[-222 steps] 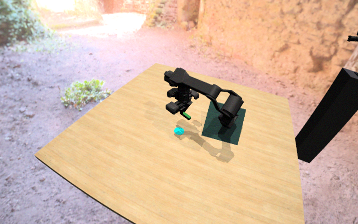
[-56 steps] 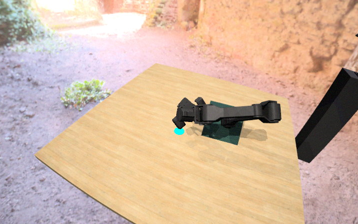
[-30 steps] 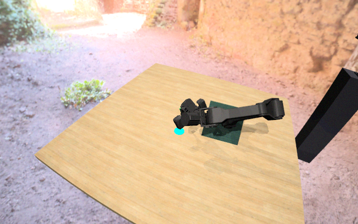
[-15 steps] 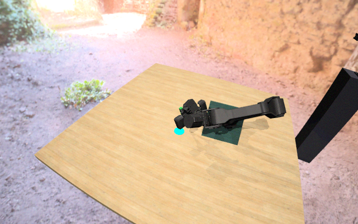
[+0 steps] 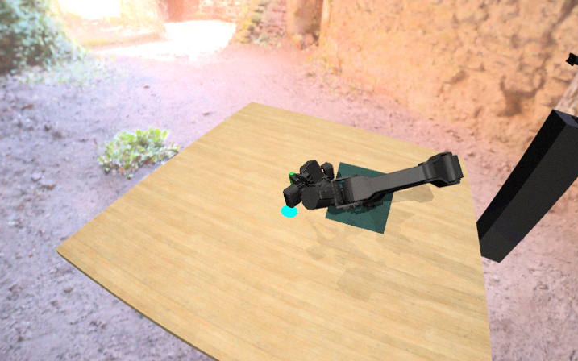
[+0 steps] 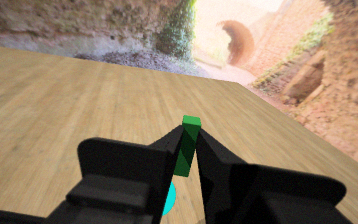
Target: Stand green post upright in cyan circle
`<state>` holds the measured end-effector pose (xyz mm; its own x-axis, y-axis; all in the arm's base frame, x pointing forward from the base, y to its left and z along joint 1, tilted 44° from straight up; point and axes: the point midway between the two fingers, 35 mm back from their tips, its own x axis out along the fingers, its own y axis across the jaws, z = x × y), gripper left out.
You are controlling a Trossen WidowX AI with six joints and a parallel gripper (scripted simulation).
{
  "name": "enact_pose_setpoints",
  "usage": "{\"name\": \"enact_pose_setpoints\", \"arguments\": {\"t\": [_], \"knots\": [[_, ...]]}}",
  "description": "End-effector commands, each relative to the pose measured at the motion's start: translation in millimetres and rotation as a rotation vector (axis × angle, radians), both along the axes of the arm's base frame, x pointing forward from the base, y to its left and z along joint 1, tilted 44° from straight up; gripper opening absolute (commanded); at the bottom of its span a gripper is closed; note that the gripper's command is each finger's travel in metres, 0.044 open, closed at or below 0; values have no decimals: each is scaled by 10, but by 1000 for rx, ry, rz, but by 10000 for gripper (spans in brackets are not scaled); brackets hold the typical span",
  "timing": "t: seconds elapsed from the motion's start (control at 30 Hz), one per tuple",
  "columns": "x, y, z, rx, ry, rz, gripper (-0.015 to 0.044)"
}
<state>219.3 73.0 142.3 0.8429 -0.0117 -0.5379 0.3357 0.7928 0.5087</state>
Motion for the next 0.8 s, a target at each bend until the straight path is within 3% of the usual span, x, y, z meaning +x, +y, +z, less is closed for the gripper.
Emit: {"name": "enact_pose_setpoints", "arguments": {"t": [0.0, 0.77], "knots": [[-9, -6, 10, 23, -29, -19, 23], [-37, -12, 64, 100, -121, -65, 23]]}}
